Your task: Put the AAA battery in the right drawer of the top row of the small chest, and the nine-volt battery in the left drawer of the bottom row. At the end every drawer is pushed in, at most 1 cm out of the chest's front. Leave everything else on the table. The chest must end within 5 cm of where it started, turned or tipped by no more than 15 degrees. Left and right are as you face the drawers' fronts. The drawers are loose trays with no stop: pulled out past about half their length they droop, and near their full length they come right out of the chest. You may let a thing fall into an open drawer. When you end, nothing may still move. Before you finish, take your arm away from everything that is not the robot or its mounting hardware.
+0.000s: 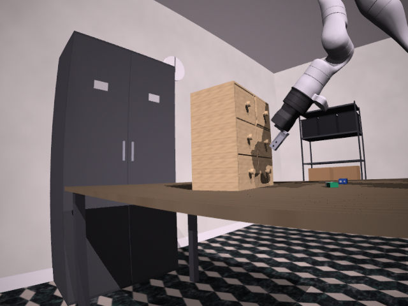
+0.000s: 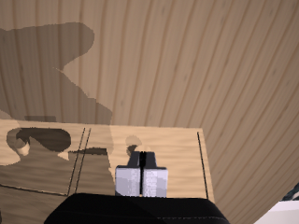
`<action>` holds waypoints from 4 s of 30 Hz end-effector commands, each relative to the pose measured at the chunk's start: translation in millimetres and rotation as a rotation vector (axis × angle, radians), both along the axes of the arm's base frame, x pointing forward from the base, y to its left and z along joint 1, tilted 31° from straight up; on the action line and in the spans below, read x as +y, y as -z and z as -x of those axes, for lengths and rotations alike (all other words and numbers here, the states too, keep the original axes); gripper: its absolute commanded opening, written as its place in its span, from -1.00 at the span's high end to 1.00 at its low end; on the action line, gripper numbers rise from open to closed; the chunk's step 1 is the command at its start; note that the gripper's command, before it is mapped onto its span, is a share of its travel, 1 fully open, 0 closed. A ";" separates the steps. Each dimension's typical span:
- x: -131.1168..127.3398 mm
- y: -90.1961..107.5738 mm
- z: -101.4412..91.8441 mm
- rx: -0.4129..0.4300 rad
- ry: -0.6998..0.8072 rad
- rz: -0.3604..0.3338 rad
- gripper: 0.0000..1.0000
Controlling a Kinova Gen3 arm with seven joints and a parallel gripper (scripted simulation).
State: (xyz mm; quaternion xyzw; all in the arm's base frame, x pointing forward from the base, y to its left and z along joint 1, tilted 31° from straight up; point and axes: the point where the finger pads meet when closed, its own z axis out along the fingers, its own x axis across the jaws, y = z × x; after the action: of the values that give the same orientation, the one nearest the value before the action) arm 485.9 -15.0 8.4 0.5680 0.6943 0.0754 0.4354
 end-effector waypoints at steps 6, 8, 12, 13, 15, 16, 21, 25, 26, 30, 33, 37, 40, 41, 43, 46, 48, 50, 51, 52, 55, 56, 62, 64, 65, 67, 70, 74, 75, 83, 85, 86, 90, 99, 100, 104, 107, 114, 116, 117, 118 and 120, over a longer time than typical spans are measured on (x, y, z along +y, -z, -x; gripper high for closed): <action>-2.9 2.7 -0.4 -0.010 -0.006 0.003 1.00; -3.1 2.9 -0.7 -0.012 -0.007 0.003 1.00; -3.4 3.3 -1.2 -0.017 -0.010 0.004 1.00; -3.4 3.3 -1.2 -0.017 -0.010 0.004 1.00; -3.5 3.4 -1.3 -0.018 -0.011 0.004 1.00; -3.5 3.5 -1.4 -0.018 -0.011 0.004 1.00; -3.7 3.7 -1.7 -0.021 -0.013 0.004 1.00; -3.8 3.8 -1.8 -0.022 -0.014 0.004 1.00; -3.8 3.8 -1.8 -0.023 -0.014 0.004 1.00; -3.9 3.8 -1.9 -0.023 -0.014 0.004 1.00; -3.9 3.8 -1.9 -0.023 -0.014 0.004 1.00; -3.9 3.8 -1.9 -0.023 -0.014 0.004 -0.34; -3.9 3.8 -1.9 -0.023 -0.014 0.004 -0.34; -3.9 3.8 -1.9 -0.023 -0.014 0.004 -0.34; -3.9 3.8 -1.9 -0.023 -0.014 0.004 -0.34; -3.9 3.8 -1.9 -0.023 -0.014 0.004 -0.34; -3.9 3.8 -1.9 -0.023 -0.014 0.004 -0.34; -3.9 3.8 -1.9 -0.023 -0.014 0.004 -0.34; -3.9 3.8 -1.9 -0.023 -0.014 0.004 -0.34; -3.9 3.8 -1.9 -0.023 -0.014 0.004 -0.34; -3.9 3.8 -1.9 -0.023 -0.014 0.004 -0.34; -3.9 3.8 -1.9 -0.023 -0.014 0.004 -0.34; -5.5 6.4 -3.6 -0.023 -0.014 0.004 -0.34; -6.2 7.5 -4.3 -0.023 -0.014 0.004 -0.34; -6.2 7.5 -4.3 -0.023 -0.014 0.004 -0.34; -8.0 10.4 -6.1 -0.023 -0.014 0.004 -0.34; -11.8 16.4 -10.0 -0.023 -0.014 0.004 -0.34; -18.2 26.6 -16.6 -0.023 -0.014 0.004 -0.34; -20.0 29.5 -18.4 -0.023 -0.014 0.004 -0.34; -30.4 45.9 -29.0 -0.023 -0.014 0.004 -0.34; -33.2 50.3 -31.9 -0.023 -0.014 0.004 -0.34; -34.3 52.2 -33.1 -0.023 -0.014 0.004 -0.34; -37.5 57.1 -36.3 -0.023 -0.014 0.004 -0.34; -38.3 58.5 -37.1 -0.023 -0.014 0.004 -0.34; -38.3 58.5 -37.1 -0.023 -0.014 0.004 -0.34; -38.3 58.5 -37.1 -0.023 -0.014 0.004 -0.34; -38.3 58.5 -37.1 -0.023 -0.014 0.004 -0.34; -38.3 58.5 -37.1 -0.023 -0.014 0.004 -0.34; -38.3 58.5 -37.1 -0.023 -0.014 0.004 -0.34; -38.3 58.5 -37.1 -0.023 -0.014 0.004 -0.34; -38.3 58.5 -37.1 -0.023 -0.014 0.004 -0.34; -38.2 58.4 -37.2 -0.023 -0.014 0.004 -0.34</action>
State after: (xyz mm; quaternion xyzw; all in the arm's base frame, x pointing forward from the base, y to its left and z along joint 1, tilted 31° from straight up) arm 522.4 -54.0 -50.7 0.5615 0.6936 0.0825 0.4436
